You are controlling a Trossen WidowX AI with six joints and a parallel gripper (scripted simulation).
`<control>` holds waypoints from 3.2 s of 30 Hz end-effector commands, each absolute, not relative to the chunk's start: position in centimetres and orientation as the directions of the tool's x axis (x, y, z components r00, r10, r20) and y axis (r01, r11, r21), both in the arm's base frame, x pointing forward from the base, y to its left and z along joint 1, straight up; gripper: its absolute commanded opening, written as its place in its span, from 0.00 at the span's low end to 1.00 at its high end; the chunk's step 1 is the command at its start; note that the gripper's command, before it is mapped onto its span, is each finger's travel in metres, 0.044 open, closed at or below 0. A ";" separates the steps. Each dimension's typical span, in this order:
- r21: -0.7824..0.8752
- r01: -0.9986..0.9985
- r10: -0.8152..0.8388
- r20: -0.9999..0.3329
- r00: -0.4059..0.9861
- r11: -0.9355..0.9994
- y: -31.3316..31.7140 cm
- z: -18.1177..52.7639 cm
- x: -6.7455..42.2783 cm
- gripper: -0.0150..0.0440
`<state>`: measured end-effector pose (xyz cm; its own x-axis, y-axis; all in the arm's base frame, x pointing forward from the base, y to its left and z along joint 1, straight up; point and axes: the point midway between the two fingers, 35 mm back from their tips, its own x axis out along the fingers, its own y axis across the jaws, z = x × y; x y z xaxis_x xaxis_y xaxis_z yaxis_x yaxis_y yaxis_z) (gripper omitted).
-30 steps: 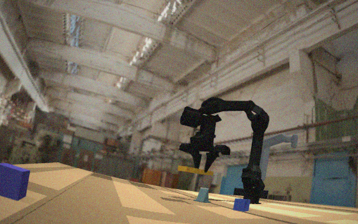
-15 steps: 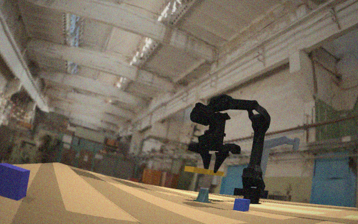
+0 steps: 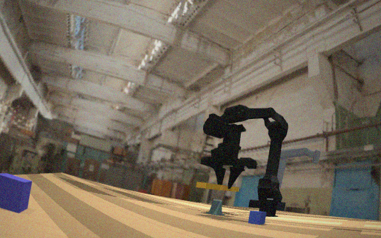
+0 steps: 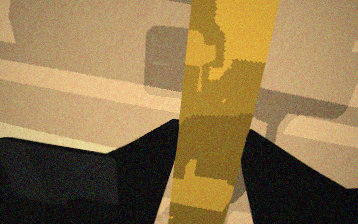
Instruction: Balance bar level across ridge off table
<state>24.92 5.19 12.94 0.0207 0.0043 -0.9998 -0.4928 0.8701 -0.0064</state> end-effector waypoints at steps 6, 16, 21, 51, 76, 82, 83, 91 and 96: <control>-0.006 -0.489 0.004 -1.000 0.020 0.872 5.2 11.4 24.9 0.25; -0.006 -0.488 0.004 -1.000 0.020 0.873 5.2 10.4 24.9 0.25; -0.006 -0.488 0.004 -1.000 0.020 0.873 5.2 10.4 24.9 0.25; -0.006 -0.488 0.004 -1.000 0.020 0.873 5.2 10.2 24.9 0.25; -0.006 -0.488 0.004 -1.000 0.020 0.873 5.2 10.0 24.9 0.25; -0.006 -0.488 0.004 -1.000 0.020 0.873 5.2 10.0 24.9 0.25; -0.006 -0.488 0.004 -1.000 0.020 0.873 5.2 10.0 24.9 0.25; -0.006 -0.488 0.004 -1.000 0.020 0.873 5.2 9.9 24.9 0.25; -0.006 -0.488 0.004 -1.000 0.020 0.873 5.2 9.9 24.9 0.25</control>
